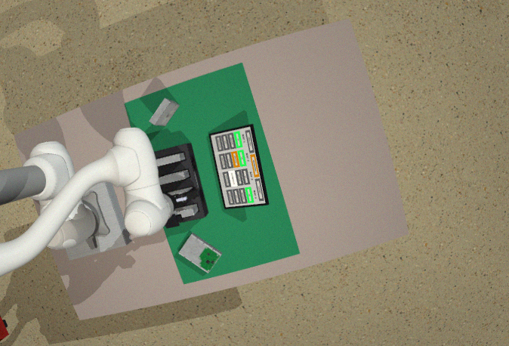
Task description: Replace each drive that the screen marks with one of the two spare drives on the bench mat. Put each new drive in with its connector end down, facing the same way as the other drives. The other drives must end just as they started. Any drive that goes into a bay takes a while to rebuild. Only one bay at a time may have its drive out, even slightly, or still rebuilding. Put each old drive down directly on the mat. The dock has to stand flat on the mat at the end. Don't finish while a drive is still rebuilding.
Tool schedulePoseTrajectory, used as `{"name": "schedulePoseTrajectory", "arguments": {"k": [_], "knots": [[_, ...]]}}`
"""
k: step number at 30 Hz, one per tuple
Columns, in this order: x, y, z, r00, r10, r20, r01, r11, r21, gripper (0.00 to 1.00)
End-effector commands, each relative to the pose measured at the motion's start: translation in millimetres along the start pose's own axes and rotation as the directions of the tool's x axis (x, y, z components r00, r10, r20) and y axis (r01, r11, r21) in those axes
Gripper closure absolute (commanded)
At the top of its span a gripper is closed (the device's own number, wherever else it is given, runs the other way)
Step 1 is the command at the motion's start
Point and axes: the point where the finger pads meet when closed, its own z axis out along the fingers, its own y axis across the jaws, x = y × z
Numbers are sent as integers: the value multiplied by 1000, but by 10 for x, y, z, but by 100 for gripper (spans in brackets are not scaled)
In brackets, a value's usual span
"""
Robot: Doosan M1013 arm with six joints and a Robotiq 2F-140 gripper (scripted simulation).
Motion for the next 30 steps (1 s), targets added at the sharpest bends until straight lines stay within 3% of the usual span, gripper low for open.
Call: {"name": "schedulePoseTrajectory", "arguments": {"k": [1, 9, 10, 30], "knots": [[-1, -4, -3, 1000, 0, 0, 0, 1000, 1, 11], [-1, -4, -3, 1000, 0, 0, 0, 1000, 1, 11], [-1, -4, -3, 1000, 0, 0, 0, 1000, 1, 27], [-1, -4, -18, 1000, 0, 0, 0, 1000, 1, 28]]}}
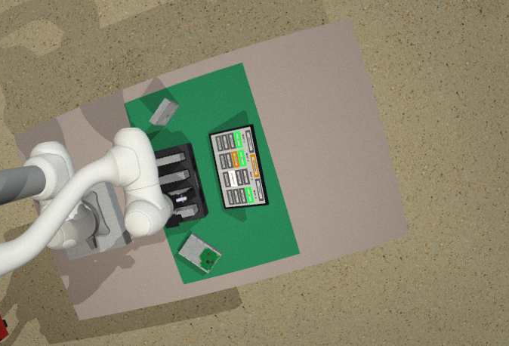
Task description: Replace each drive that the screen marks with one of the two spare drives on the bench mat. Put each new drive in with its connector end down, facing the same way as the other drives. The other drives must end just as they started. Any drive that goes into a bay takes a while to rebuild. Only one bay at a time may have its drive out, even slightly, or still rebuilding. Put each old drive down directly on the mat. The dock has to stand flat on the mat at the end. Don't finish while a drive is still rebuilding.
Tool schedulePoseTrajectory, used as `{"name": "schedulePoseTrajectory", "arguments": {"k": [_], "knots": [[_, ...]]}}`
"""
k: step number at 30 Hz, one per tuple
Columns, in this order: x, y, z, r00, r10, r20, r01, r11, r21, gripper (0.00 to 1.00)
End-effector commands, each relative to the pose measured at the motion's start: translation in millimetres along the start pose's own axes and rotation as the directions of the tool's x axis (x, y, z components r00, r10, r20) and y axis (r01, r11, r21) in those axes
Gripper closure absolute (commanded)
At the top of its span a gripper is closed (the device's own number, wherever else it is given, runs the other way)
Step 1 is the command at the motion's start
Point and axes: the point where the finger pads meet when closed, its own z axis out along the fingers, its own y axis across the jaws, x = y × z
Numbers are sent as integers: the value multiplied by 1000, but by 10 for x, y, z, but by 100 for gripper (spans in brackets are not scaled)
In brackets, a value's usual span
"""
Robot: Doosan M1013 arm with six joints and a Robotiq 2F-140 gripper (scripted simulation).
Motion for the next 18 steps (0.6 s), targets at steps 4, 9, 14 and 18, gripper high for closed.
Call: {"name": "schedulePoseTrajectory", "arguments": {"k": [4, 9, 14, 18], "knots": [[-1, -4, -9, 1000, 0, 0, 0, 1000, 1, 29], [-1, -4, -13, 1000, 0, 0, 0, 1000, 1, 29], [-1, -4, -18, 1000, 0, 0, 0, 1000, 1, 29], [-1, -4, -22, 1000, 0, 0, 0, 1000, 1, 30]]}}
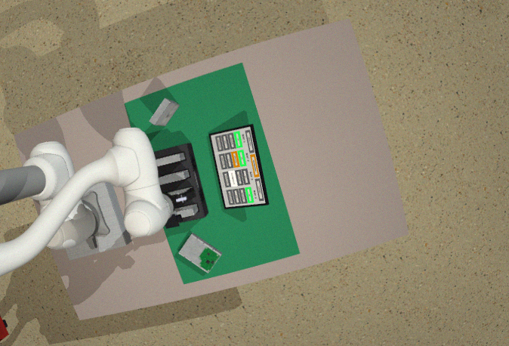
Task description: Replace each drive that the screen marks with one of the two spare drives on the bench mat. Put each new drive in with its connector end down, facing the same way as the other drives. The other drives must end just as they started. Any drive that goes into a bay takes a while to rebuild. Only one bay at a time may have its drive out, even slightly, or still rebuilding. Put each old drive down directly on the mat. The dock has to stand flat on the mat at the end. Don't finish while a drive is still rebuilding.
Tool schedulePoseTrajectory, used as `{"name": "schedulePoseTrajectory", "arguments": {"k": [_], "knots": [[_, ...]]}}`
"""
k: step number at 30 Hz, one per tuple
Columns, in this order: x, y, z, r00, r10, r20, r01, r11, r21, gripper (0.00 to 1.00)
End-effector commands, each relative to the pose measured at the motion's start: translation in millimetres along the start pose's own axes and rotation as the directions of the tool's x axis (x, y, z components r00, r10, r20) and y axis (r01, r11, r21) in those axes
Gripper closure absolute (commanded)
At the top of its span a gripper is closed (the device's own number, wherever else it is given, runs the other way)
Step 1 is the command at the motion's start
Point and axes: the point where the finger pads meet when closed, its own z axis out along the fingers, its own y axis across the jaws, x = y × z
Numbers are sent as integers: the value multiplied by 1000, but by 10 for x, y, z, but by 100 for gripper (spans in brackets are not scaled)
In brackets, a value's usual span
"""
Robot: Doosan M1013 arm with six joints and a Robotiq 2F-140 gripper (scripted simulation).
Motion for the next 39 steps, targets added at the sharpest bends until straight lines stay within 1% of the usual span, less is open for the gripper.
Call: {"name": "schedulePoseTrajectory", "arguments": {"k": [1, 2, 25, 39], "knots": [[-1, -4, -7, 1000, 0, 0, 0, 1000, 1, 30], [-1, -4, -7, 1000, 0, 0, 0, 1000, 1, 90], [-1, -4, -15, 1000, 0, 0, 0, 1000, 1, 90], [-1, -4, -110, 1000, 0, 0, 0, 1000, 1, 90]]}}
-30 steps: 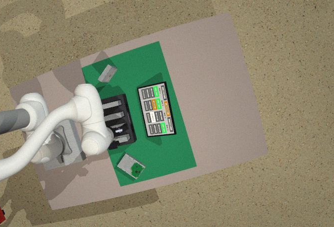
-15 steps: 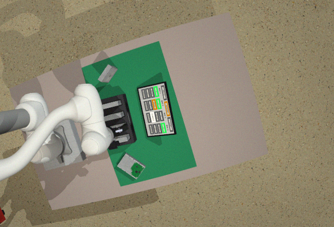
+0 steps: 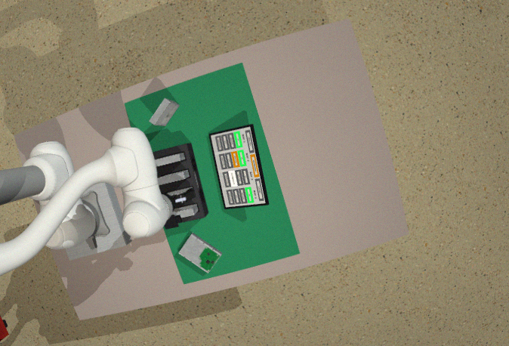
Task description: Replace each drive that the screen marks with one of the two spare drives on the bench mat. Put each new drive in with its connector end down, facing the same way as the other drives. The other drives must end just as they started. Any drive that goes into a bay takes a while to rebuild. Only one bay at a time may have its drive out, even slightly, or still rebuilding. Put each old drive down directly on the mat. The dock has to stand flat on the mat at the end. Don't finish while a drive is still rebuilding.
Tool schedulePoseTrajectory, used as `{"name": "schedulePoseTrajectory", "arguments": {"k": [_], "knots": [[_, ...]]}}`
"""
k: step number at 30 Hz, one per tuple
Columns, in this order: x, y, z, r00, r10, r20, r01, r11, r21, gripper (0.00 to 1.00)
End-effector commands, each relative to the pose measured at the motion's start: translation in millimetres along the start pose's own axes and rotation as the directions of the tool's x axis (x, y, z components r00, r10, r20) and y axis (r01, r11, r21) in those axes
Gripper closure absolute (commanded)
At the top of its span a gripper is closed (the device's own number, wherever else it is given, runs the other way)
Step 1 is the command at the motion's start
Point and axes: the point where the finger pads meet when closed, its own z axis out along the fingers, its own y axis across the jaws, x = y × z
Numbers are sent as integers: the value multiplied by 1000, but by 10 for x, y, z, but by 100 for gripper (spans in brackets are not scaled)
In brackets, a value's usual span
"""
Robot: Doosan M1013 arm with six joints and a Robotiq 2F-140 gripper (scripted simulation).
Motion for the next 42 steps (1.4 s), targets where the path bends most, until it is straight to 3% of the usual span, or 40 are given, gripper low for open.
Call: {"name": "schedulePoseTrajectory", "arguments": {"k": [1, 16, 42], "knots": [[-1, -4, -35, 1000, 0, 0, 0, 1000, 1, 90], [-1, -3, -315, 1000, 0, 0, 0, 1000, 1, 90], [0, -3, -1073, 1000, 0, 0, 0, 1000, 1, 90]]}}
